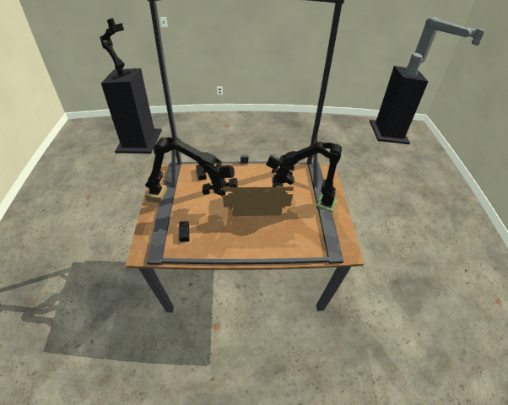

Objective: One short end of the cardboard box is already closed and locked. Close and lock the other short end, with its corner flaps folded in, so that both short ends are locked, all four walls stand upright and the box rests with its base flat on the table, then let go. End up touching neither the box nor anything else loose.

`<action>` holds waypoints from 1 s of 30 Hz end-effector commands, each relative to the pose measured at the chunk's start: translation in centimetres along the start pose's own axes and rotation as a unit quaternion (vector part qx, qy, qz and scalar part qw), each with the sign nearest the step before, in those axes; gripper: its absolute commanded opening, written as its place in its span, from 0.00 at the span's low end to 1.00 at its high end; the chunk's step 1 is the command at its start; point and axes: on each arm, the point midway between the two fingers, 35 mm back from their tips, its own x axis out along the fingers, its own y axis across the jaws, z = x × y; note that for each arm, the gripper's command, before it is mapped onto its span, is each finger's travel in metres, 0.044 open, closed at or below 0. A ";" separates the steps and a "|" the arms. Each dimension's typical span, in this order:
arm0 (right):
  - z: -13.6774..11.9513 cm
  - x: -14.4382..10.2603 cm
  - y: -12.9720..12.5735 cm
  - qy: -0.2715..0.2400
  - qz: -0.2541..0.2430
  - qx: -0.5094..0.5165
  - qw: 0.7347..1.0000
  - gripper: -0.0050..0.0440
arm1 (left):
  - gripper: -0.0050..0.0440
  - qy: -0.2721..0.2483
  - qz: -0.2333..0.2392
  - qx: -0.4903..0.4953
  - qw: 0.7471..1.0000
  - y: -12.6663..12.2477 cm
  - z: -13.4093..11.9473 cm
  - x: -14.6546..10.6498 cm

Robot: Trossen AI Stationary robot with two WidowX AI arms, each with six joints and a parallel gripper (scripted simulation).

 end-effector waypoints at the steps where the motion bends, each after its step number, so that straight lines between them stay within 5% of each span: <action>1: -0.1 -0.7 -0.5 0.004 -0.012 -0.003 1.000 0.10 | 0.11 0.005 0.003 0.001 1.000 0.1 -0.3 -0.3; 30: 0.0 -0.3 -2.8 0.004 -0.012 -0.003 1.000 0.10 | 0.11 0.005 0.003 0.001 1.000 0.1 -0.3 -0.3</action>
